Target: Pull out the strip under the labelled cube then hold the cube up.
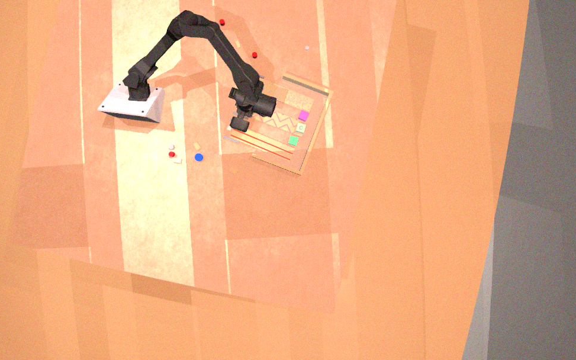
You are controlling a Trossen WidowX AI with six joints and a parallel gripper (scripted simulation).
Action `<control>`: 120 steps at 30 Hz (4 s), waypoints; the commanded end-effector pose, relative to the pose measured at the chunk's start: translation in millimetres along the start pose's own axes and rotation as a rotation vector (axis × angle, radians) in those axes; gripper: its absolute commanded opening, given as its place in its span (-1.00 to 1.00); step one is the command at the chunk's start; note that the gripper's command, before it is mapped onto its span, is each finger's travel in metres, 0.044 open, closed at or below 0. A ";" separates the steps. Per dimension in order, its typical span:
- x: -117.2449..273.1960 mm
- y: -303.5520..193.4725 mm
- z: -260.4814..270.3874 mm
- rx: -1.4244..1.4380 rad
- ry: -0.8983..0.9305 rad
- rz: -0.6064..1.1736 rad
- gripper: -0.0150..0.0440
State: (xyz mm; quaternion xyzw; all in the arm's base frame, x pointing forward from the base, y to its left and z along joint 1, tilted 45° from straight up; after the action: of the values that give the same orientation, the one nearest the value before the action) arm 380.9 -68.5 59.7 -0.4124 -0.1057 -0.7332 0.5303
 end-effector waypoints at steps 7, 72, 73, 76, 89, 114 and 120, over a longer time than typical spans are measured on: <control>-1.1 -0.3 -0.3 -0.006 0.003 0.002 -0.49; -5.8 -43.6 -12.0 -0.008 0.003 0.004 -0.49; -5.8 -45.1 -12.3 -0.008 0.003 0.004 -0.49; -6.0 -49.4 -13.4 -0.008 0.003 0.004 -0.49; -6.8 -68.6 -18.1 -0.009 0.003 0.005 -0.49; -7.0 -104.8 -26.9 -0.011 0.002 0.007 -0.49; -7.0 -113.1 -28.9 -0.011 0.002 0.007 -0.49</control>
State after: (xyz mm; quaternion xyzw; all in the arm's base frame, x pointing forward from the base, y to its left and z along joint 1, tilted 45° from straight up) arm 278.3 -38.8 71.6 -0.4078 -0.1097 -0.7387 0.5253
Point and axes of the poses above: the point midway between the two fingers, 35 mm back from their tips, its own x axis back along the fingers, its own z axis across the jaws, y = z × x, the point moved 10 cm from there along x, back along the fingers, and after that the axes turned 14 degrees about -x, right-handed, at the moved point
